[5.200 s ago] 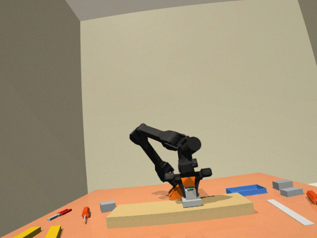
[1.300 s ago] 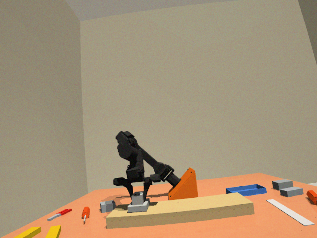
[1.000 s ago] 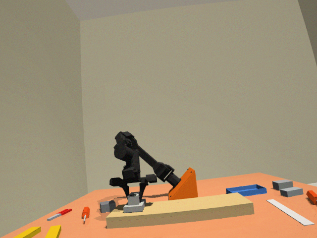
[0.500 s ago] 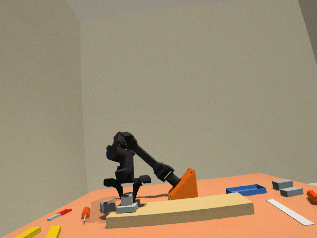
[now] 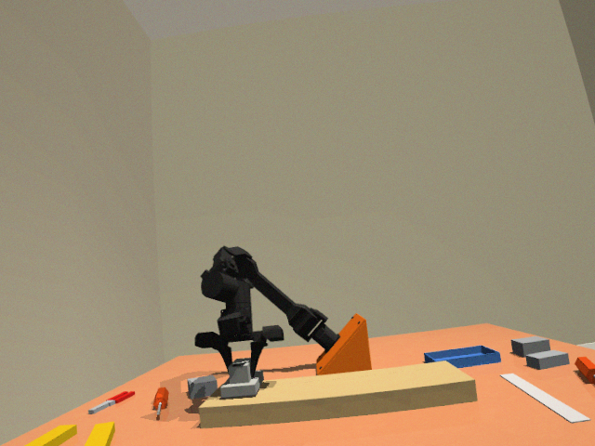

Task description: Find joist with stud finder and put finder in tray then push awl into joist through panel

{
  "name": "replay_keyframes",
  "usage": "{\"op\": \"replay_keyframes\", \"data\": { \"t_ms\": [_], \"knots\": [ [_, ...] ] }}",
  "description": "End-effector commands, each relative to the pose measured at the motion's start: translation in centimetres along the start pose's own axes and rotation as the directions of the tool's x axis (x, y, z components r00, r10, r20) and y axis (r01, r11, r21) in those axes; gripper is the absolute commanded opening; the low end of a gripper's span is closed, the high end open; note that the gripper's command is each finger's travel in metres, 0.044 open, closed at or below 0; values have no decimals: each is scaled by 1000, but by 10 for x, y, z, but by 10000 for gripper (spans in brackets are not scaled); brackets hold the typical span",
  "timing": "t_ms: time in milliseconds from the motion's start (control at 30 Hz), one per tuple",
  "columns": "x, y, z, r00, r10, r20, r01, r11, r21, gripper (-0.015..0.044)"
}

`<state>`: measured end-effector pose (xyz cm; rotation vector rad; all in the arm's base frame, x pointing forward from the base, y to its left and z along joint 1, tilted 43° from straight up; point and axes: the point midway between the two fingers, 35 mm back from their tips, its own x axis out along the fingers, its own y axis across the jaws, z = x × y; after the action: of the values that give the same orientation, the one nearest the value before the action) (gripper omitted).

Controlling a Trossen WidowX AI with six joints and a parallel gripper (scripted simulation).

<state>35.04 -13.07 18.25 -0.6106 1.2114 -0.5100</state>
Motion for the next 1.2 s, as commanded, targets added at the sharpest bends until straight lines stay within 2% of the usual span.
{"op": "replay_keyframes", "data": {
  "t_ms": [0,533,700,1167],
  "knots": [
    [-16,-2,10,1000,-4,14,3,1000,8,0],
    [-87,-5,25,1000,-5,13,5,1000,9,0],
    [-90,-1,27,1000,1,15,-1,1000,-2,0],
    [-94,130,60,985,170,34,-151,939,-309,0]
  ]
}}
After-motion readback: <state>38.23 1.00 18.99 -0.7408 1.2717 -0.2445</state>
